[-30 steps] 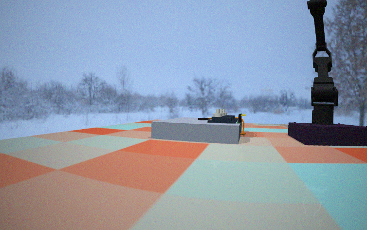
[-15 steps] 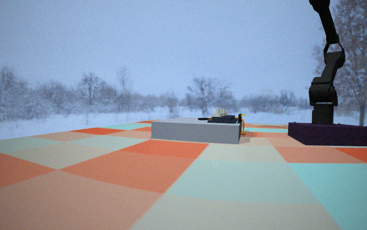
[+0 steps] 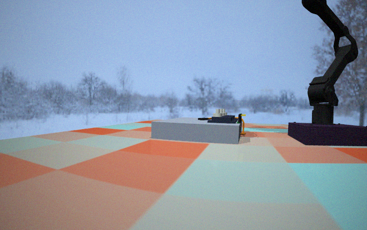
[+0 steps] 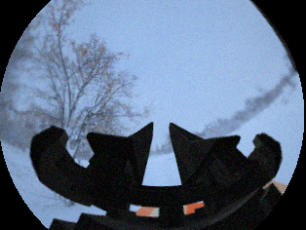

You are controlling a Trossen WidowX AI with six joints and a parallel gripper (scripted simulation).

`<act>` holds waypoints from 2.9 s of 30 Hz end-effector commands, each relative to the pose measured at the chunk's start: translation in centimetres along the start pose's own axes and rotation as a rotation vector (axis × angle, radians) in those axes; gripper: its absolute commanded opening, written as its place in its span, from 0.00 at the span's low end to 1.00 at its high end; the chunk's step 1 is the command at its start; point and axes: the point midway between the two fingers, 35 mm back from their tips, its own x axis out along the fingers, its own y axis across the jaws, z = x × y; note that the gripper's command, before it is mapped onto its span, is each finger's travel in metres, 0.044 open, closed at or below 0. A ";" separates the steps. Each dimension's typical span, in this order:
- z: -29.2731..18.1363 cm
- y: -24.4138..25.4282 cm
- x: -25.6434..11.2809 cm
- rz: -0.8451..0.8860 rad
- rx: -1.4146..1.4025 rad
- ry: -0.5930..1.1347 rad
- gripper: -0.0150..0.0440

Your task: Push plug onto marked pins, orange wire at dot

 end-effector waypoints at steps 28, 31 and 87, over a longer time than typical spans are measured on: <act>-24.2 -19.7 -10.7 -0.387 -0.451 0.767 0.45; -25.4 -20.5 -10.5 -0.385 -0.488 0.849 0.45; -43.9 -30.8 -23.0 0.632 -0.575 2.396 0.45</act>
